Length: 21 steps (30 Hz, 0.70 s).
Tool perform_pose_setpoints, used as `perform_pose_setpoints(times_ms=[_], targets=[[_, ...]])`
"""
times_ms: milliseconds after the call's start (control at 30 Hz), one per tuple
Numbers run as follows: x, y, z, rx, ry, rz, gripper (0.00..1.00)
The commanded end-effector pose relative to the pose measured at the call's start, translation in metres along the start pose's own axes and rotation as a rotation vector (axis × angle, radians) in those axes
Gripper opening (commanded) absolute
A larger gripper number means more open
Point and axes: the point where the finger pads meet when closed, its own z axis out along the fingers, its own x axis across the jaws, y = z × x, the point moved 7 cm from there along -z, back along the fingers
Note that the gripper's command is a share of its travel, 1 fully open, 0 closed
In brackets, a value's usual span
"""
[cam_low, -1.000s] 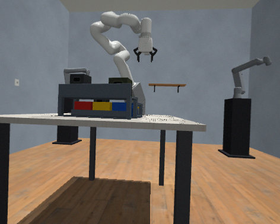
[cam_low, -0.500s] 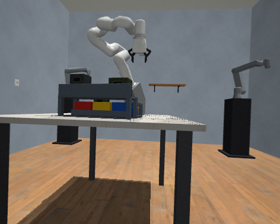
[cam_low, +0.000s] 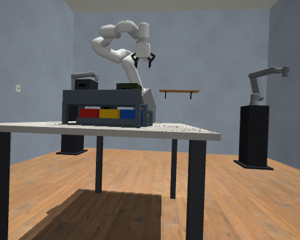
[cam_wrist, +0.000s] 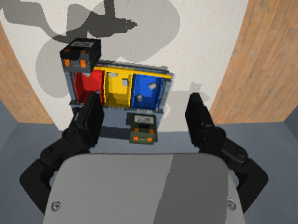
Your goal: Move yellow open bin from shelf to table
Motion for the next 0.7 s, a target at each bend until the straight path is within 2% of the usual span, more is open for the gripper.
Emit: perform_pose_setpoints(times_ms=[0,33,200,600,667], targets=[[0.000,0.000,-0.001,-0.001,0.002,0.001,1.00],[0.000,0.000,-0.001,-0.001,0.002,0.001,1.00],[-0.046,-0.020,-0.002,-0.001,0.002,0.001,1.00],[-0.046,-0.020,-0.002,-0.001,0.002,0.001,1.00],[-0.066,-0.029,-0.002,-0.001,0.001,0.001,1.00]])
